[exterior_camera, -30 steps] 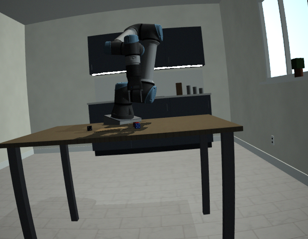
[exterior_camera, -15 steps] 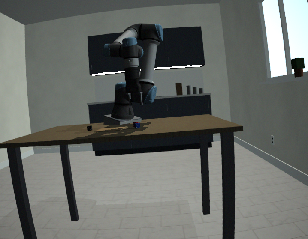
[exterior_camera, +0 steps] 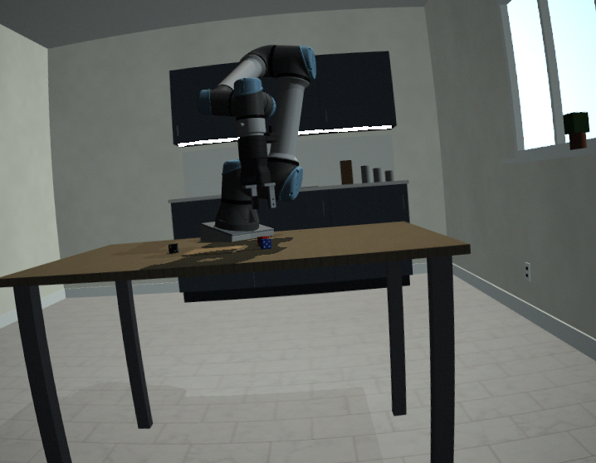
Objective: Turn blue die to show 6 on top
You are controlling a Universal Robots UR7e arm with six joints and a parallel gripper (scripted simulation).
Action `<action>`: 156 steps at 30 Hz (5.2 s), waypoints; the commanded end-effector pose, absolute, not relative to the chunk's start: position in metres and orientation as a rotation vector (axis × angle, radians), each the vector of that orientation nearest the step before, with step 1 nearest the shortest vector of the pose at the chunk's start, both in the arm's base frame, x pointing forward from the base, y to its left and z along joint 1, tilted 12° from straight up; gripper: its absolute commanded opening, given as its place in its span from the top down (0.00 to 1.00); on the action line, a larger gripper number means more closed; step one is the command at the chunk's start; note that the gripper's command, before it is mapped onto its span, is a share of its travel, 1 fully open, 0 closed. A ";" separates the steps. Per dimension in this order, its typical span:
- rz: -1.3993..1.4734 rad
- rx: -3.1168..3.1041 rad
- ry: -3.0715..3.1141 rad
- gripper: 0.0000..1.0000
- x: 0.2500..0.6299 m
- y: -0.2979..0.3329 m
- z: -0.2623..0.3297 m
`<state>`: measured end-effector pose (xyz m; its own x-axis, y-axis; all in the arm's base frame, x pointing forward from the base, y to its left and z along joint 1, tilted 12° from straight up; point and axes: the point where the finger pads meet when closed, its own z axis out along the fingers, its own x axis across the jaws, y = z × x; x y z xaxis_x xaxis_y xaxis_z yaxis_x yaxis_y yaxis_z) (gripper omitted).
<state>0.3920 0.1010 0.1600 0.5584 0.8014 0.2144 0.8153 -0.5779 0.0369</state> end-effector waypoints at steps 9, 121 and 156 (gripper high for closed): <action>-0.296 -2.892 -0.915 0.00 0.396 0.102 0.150; -0.266 -2.975 -0.423 0.21 0.408 0.109 0.092; -0.266 -2.975 -0.423 0.21 0.408 0.109 0.089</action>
